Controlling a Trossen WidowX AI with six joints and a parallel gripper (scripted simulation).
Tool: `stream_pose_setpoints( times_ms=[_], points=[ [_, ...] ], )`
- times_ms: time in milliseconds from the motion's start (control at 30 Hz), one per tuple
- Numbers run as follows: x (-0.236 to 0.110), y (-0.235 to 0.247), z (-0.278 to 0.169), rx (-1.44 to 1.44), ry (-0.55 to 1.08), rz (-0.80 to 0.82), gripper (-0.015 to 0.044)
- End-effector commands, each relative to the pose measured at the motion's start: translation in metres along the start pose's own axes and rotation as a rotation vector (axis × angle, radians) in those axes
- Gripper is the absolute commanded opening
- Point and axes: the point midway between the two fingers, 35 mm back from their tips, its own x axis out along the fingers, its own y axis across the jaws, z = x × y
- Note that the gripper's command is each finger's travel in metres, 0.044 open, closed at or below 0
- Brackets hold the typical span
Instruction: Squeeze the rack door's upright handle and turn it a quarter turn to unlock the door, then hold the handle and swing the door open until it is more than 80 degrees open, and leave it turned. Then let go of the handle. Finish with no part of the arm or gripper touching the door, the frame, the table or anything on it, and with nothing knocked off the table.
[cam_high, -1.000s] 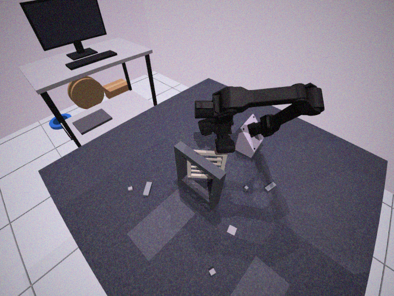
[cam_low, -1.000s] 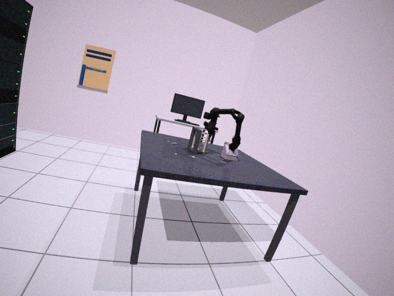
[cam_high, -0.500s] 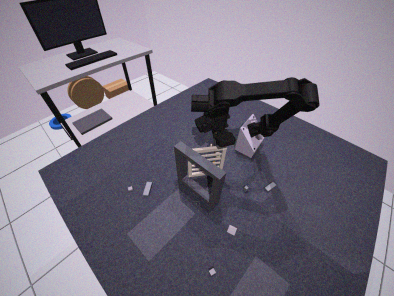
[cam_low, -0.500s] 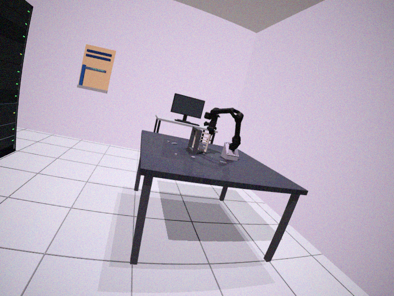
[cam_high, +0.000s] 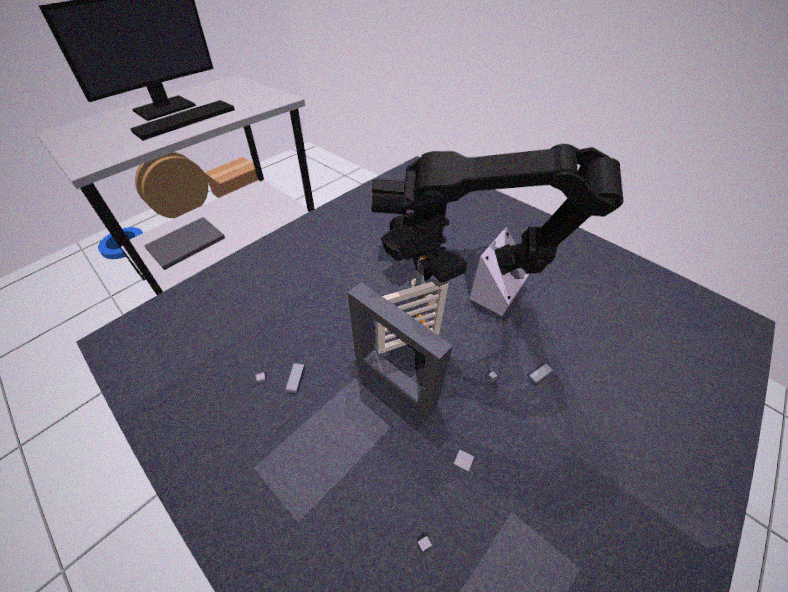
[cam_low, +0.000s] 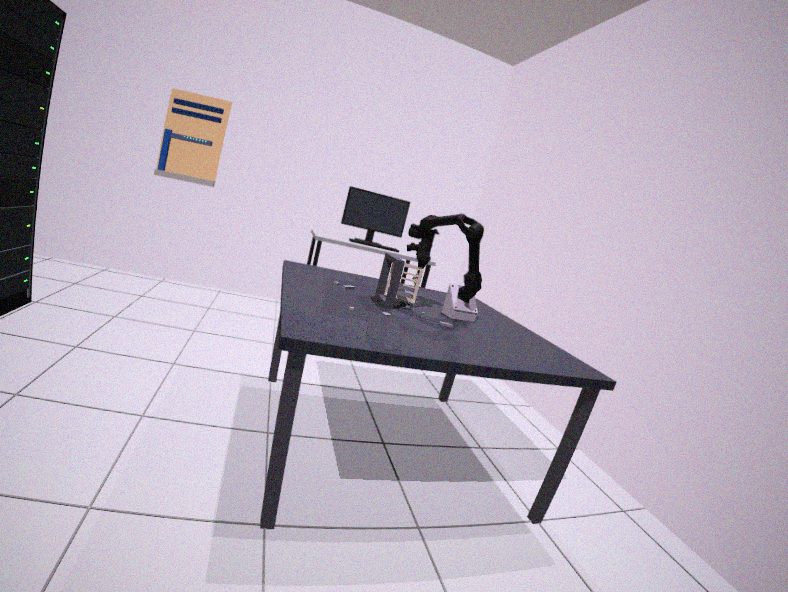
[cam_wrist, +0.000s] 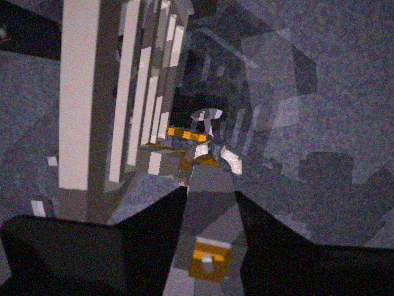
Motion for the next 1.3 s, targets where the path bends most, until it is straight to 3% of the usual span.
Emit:
stream_pose_setpoints(
  times_ms=[0, 733, 1233, 1267],
  points=[
    [0.0, -0.007, 0.002, -0.081, 0.002, -0.002, 0.0018],
    [-0.001, -0.053, 0.025, -0.466, 0.001, -0.005, 0.0018],
    [-0.001, -0.054, 0.025, -0.476, 0.001, -0.005, 0.0018],
    [-0.001, -0.054, 0.025, -0.476, 0.001, -0.005, 0.0044]
  ],
)
